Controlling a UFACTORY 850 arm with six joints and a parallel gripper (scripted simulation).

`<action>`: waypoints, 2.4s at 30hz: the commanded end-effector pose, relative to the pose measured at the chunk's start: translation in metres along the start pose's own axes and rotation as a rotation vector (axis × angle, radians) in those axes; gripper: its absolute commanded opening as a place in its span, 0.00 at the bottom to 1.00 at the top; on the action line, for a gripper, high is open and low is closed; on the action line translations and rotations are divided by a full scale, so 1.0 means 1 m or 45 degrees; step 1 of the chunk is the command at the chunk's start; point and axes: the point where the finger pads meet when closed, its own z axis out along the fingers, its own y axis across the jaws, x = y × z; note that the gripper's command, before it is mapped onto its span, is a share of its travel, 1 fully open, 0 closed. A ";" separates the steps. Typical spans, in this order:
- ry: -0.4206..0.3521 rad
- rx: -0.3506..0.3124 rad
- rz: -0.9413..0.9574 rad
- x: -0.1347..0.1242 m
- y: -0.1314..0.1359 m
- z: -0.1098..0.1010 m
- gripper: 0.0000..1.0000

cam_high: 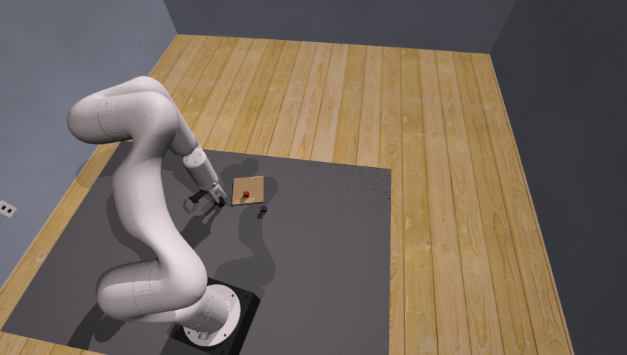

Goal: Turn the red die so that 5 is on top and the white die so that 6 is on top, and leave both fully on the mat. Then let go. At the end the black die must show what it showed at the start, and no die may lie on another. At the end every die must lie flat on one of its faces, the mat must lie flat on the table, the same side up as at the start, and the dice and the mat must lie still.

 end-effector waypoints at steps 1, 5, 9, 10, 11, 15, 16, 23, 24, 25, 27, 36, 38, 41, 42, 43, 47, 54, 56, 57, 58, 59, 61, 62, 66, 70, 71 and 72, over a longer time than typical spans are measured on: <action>-0.003 -0.005 0.000 0.000 0.001 0.000 0.15; -0.003 -0.005 0.000 0.000 0.001 -0.001 0.15; -0.003 -0.005 0.000 0.000 0.001 -0.001 0.15; -0.003 -0.005 0.000 0.000 0.001 -0.002 0.15; -0.002 -0.005 0.000 0.000 0.001 -0.002 0.15; -0.003 -0.005 0.000 0.000 0.001 -0.005 0.15; -0.003 -0.005 0.000 0.000 0.001 -0.006 0.15; -0.003 -0.005 0.000 0.000 0.001 -0.013 0.15; -0.003 -0.005 0.000 0.000 0.001 -0.014 0.15; -0.003 -0.005 0.000 0.000 0.001 -0.016 0.15; -0.003 -0.005 0.000 0.000 0.000 -0.020 0.15; -0.003 -0.005 0.000 0.000 0.000 -0.049 0.15; -0.003 -0.005 0.000 0.000 0.000 -0.059 0.15; -0.003 -0.005 0.000 0.000 0.000 -0.063 0.15; -0.003 -0.005 0.000 0.000 0.000 -0.068 0.15; -0.003 -0.005 0.000 0.000 0.000 -0.073 0.15; -0.003 -0.005 0.000 0.000 0.000 -0.091 0.15; -0.003 -0.005 0.000 0.000 0.000 -0.100 0.15; -0.003 -0.005 0.000 0.000 0.000 -0.100 0.15; -0.003 -0.005 0.000 0.000 0.000 -0.100 0.15; -0.003 -0.005 0.000 0.000 0.000 -0.100 0.15; -0.003 -0.005 0.000 0.000 0.000 -0.100 0.15; -0.003 -0.005 0.000 0.000 0.000 -0.100 0.15; -0.003 -0.005 0.000 0.000 0.000 -0.100 0.15; -0.002 -0.006 0.073 -0.004 0.007 -0.100 0.15; 0.000 -0.008 0.277 -0.013 0.025 -0.097 0.15; 0.001 -0.008 0.321 -0.015 0.029 -0.097 0.15; 0.001 -0.008 0.360 -0.016 0.032 -0.096 0.15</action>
